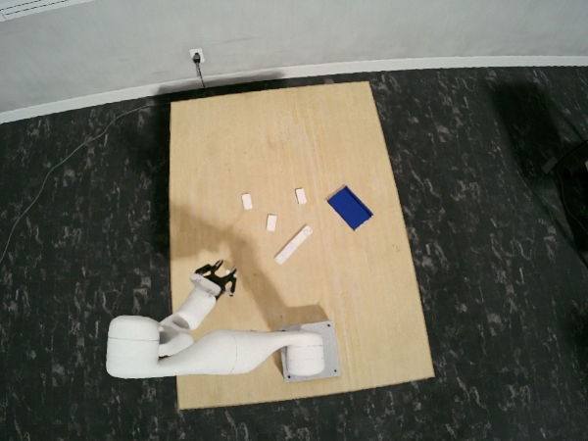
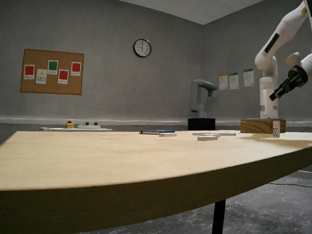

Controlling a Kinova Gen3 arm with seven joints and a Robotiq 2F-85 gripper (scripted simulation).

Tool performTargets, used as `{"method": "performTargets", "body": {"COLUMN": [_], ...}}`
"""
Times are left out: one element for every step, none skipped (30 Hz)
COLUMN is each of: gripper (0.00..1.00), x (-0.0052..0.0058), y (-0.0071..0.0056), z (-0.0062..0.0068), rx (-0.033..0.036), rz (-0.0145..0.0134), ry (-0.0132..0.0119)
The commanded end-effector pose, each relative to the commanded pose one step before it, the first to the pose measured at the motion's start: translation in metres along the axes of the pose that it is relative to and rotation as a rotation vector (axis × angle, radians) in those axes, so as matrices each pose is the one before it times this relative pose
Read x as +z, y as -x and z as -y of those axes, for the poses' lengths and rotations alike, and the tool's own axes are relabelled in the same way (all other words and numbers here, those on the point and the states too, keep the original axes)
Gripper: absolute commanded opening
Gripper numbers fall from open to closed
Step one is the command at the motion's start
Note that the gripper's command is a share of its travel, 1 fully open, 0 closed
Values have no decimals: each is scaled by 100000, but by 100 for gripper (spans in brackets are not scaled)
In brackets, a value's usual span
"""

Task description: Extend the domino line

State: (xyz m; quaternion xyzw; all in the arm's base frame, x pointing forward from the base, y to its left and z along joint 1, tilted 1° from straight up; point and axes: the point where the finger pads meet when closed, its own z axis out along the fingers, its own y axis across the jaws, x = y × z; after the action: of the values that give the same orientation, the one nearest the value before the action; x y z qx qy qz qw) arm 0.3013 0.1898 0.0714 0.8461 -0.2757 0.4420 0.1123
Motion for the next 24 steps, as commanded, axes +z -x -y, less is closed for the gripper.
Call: {"method": "performTargets", "body": {"gripper": [49,49,49,49,49,49,49,49,49,49,49,49,49,49,49,49,49,49,49,49,49,49,49,49], "x": [108,21,17,60,50,40,29,18,6,10,47,40,33,25,0,0,17,9,1,-7,-6,39,33,28], "y": [-108,-38,-40,-7,-14,-21,-29,-36,-45,-40,-7,-11,-16,-21,0,0,-27,-32,-38,-44,-44,-9,-12,-15], "z": [-1,10,11,-39,-27,-14,-1,12,25,15,-40,-30,-19,-8,0,0,2,13,24,35,33,-38,-29,-21], "rx": [1366,554,549,394,414,434,453,471,489,448,296,307,319,329,0,0,340,349,358,367,354,236,242,248], "rz": [6089,2309,2269,1991,2000,2006,2008,2008,2004,1876,1517,1520,1521,1521,0,0,1518,1513,1506,1496,1446,1205,1206,1205], "ry": [1217,267,249,519,454,387,318,247,174,202,444,395,344,293,0,0,240,187,133,79,83,389,351,312]}}
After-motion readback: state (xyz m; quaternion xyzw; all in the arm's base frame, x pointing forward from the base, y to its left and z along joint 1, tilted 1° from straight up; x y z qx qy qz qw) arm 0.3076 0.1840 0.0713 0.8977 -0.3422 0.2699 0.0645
